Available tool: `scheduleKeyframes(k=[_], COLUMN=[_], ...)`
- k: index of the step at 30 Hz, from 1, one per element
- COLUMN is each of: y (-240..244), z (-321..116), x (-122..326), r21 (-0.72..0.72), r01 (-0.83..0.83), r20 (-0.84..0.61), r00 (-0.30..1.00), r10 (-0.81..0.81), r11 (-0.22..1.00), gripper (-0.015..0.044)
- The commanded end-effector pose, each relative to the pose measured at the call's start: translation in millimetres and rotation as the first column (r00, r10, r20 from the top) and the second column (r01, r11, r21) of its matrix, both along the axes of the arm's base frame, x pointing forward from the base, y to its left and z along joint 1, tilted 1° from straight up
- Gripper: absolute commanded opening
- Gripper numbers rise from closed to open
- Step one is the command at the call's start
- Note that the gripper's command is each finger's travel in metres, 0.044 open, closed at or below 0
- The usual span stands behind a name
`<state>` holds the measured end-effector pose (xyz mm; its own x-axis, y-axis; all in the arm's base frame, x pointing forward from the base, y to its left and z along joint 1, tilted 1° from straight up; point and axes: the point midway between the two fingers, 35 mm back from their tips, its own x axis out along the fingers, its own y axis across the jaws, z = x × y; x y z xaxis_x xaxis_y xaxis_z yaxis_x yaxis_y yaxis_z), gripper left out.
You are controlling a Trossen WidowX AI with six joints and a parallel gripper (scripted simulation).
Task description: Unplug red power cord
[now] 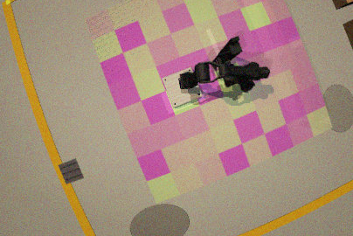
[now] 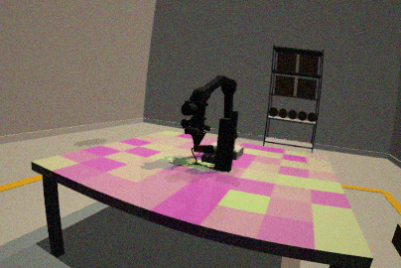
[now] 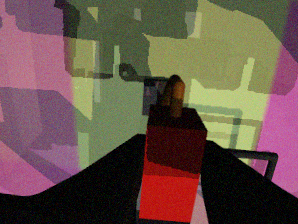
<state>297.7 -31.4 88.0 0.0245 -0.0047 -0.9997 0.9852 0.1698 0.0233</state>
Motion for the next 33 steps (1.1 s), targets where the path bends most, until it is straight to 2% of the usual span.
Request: scheduleKeyframes(k=[1,11,15,20,33], y=[4.7,6.9,-14.1,-52.4,-52.4], z=[0.3,-0.2,4.9,13.5,13.5], x=[0.6,-0.2,5.0,9.9,9.9], r21=[-0.009,-0.009,-0.011,-0.015,-0.015], r01=[-0.006,-0.005,-0.005,-0.005,-0.005], r20=[0.01,0.009,0.01,0.01,0.01], r00=[1.0,1.0,1.0,1.0,1.0], r10=[0.006,0.005,0.005,0.005,0.005], r11=[1.0,1.0,1.0,1.0,1.0], gripper=[0.0079,0.0341,0.044,0.044,0.044])
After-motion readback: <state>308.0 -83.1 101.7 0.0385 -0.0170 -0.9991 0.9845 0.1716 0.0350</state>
